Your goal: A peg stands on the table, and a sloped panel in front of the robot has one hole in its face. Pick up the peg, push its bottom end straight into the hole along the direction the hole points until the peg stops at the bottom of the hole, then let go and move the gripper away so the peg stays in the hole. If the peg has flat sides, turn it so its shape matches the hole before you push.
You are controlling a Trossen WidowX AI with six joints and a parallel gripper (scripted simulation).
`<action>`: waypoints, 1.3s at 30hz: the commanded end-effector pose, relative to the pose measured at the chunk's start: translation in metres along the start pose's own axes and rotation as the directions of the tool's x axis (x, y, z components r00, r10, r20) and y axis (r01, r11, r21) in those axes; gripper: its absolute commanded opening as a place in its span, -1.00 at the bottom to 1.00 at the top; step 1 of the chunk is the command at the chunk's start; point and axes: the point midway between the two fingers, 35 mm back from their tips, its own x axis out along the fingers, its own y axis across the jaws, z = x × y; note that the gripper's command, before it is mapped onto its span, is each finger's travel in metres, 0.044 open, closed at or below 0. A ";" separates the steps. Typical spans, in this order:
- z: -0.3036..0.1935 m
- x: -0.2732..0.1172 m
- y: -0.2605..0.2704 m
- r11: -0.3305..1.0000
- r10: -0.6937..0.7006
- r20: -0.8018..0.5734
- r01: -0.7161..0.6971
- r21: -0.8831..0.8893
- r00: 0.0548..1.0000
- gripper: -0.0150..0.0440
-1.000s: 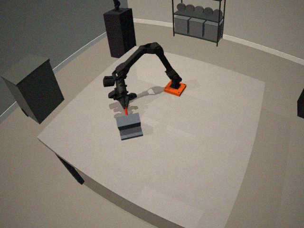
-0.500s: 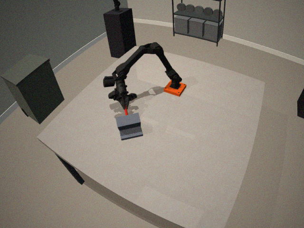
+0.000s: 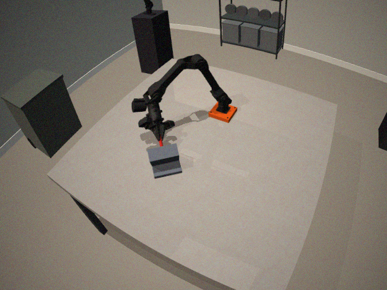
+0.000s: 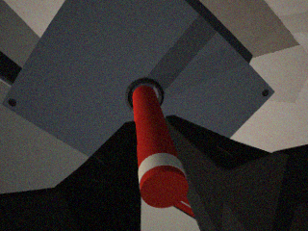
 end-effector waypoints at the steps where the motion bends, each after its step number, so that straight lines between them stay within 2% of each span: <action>1: 0.000 0.003 -0.001 1.000 -0.001 0.001 0.001 0.002 1.000 -0.49; 39: 0.000 0.025 0.000 1.000 0.000 0.000 0.000 0.002 1.000 -0.49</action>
